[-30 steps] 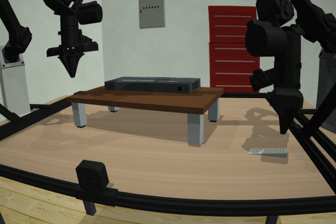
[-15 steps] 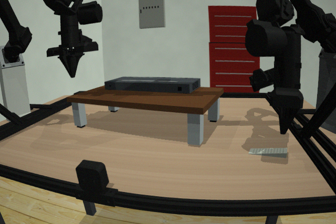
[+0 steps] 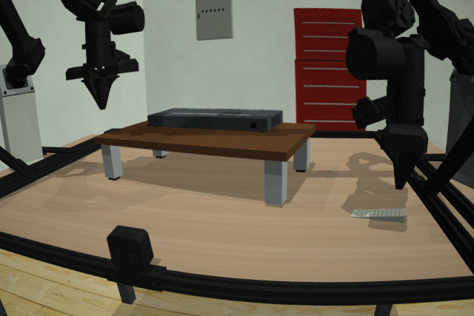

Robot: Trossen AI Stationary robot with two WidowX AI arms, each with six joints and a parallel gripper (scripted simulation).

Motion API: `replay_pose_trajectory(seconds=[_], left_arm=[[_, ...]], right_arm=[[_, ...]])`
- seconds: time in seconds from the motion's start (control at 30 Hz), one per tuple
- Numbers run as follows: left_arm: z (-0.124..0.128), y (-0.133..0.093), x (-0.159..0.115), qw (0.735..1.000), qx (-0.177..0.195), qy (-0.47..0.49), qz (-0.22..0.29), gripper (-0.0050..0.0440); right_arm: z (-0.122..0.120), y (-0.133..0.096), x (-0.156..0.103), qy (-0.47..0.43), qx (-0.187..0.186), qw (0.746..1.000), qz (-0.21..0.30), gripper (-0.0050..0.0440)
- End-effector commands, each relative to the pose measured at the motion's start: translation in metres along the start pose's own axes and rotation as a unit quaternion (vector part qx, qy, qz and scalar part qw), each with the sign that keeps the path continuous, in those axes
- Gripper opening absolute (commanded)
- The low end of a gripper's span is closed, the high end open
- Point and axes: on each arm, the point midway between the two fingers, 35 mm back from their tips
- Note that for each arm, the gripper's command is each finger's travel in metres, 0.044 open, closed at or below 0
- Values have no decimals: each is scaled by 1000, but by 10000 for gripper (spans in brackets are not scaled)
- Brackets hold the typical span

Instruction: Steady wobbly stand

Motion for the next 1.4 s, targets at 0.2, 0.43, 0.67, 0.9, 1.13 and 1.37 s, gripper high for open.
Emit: replay_pose_trajectory(seconds=[0.2, 0.43, 0.67, 0.9, 1.13, 1.37], left_arm=[[0, 0, 0, 1000, 0, 0, 0, 0], [0, 0, 0, 1000, 0, 0, 0, 0], [0, 0, 0, 1000, 0, 0, 0, 0], [0, 0, 0, 1000, 0, 0, 0, 0], [0, 0, 0, 1000, 0, 0, 0, 0], [0, 0, 0, 1000, 0, 0, 0, 0]], right_arm=[[-1, 0, 0, 2, -2, 1000, 0, 241], [-1, 0, 0, 2, -2, 1000, 0, 241], [-1, 0, 0, 2, -2, 1000, 0, 241], [52, -13, 59, 0, 74, 995, -61, 241], [107, -43, 132, -4, 156, 977, -142, 241], [112, -60, 147, 2, 173, 971, -166, 241]])
Point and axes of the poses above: on each arm, the point midway between the two fingers, 35 mm back from their tips, its own y axis out along the fingers, its own z axis across the jaws, x = y × z, and after that the axes turned 13 degrees about -y, right-handed
